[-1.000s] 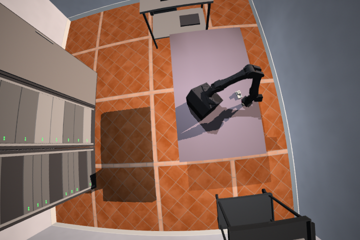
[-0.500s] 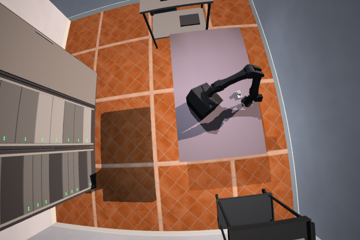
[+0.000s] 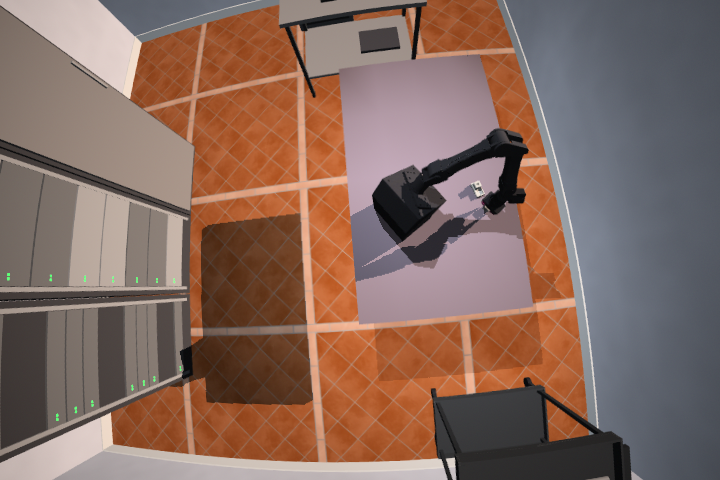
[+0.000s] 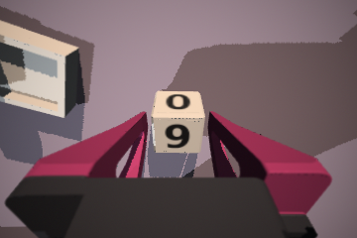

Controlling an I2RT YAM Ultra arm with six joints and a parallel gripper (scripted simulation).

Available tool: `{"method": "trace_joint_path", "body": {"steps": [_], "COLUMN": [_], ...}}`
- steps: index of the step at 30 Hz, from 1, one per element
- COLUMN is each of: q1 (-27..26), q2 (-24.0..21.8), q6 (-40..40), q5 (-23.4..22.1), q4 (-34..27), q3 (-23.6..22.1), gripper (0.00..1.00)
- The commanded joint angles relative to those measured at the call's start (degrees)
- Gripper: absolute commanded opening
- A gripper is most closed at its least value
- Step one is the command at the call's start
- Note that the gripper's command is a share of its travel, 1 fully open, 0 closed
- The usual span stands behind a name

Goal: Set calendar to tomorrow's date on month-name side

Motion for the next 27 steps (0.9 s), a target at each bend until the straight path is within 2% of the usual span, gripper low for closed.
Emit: {"method": "trace_joint_path", "body": {"steps": [1, 3, 4, 9, 18, 27], "q1": [-0.6, -0.6, -0.9, -1.7, -4.8, -6.7], "q2": [0.4, 0.4, -1.3, -4.0, -11.9, -15.6], "q6": [0.0, 0.0, -0.2, -1.2, -4.2, -6.2], "q5": [-0.2, -0.2, -0.3, -0.8, -2.2, -2.9], "q4": [-0.8, -0.8, -1.0, -3.1, -11.0, -16.0], "q3": [-0.2, -0.2, -0.8, -2.0, -2.8, -0.5], "gripper": [0.47, 0.47, 0.47, 0.47, 0.47, 0.47]}}
